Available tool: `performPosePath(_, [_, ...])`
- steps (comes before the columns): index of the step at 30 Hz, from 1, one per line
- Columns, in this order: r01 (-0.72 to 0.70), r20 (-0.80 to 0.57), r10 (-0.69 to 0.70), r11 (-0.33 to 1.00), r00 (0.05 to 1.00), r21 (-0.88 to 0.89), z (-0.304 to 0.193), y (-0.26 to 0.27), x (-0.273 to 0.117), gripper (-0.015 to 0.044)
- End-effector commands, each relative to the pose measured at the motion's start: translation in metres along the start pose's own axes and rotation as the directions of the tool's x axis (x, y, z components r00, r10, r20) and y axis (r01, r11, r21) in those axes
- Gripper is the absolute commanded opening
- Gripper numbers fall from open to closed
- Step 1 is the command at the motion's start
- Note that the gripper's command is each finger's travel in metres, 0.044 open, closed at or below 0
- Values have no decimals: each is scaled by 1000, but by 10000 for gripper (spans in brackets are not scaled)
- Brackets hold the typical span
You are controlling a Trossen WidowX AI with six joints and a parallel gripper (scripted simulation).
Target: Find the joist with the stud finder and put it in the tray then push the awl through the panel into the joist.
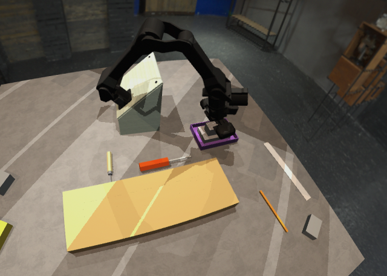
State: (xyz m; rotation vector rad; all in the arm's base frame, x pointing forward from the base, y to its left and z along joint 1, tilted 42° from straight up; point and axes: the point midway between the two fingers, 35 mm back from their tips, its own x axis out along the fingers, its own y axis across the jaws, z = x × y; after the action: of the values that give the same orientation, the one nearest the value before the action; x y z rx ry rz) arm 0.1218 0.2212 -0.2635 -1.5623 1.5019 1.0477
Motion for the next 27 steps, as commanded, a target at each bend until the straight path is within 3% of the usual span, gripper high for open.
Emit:
performPosePath(1, [0, 0, 0, 1000, 1000, 1, 0, 0, 0, 289])
performPosePath(7, [0, 2, 0, 1000, 1000, 0, 14, -2, -36, 440])
performPosePath(11, [-2, 3, 2, 1000, 1000, -1, 27, 1, -90, 440])
performPosePath(16, [8, 13, -8, 1000, 1000, 14, 24, -5, -85, 440])
performPosePath(22, [17, 14, -22, 955, 1000, 296, -47, -56, -114, 440])
performPosePath(27, [47, -24, -41, 814, 999, 578, -135, -87, -133, 440])
